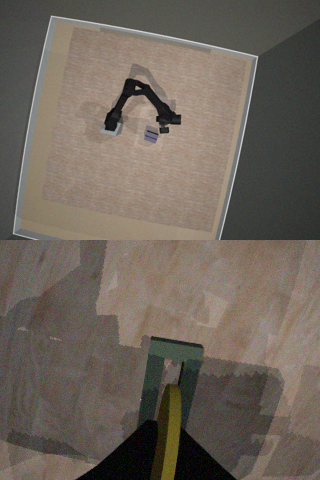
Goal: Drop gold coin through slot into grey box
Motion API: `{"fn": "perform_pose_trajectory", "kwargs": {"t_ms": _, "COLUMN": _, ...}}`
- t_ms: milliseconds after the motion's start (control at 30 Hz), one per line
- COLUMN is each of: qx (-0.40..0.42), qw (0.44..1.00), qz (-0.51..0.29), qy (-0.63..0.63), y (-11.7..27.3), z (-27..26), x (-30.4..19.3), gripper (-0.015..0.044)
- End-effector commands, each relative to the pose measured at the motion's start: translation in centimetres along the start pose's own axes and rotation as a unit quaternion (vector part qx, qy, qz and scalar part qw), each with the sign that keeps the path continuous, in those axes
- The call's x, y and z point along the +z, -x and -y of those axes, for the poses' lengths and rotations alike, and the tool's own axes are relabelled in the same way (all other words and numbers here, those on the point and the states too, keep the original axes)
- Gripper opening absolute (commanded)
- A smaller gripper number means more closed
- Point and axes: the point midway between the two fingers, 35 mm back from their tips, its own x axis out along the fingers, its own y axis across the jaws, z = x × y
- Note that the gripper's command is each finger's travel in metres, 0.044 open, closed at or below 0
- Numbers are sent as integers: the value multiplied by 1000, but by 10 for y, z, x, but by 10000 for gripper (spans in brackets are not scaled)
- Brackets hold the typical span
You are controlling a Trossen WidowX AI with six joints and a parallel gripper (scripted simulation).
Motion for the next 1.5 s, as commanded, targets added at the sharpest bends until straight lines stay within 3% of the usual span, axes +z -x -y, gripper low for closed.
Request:
{"fn": "perform_pose_trajectory", "kwargs": {"t_ms": 0, "qx": -1, "qw": 1000, "qz": 0, "qy": -2, "y": -1, "z": 0, "x": 0, "gripper": 0}}
{"fn": "perform_pose_trajectory", "kwargs": {"t_ms": 267, "qx": -2, "qw": 1000, "qz": 0, "qy": -2, "y": 3, "z": 1, "x": 0, "gripper": 0}}
{"fn": "perform_pose_trajectory", "kwargs": {"t_ms": 1467, "qx": -3, "qw": 1000, "qz": -1, "qy": -2, "y": 93, "z": 1, "x": 0, "gripper": 0}}
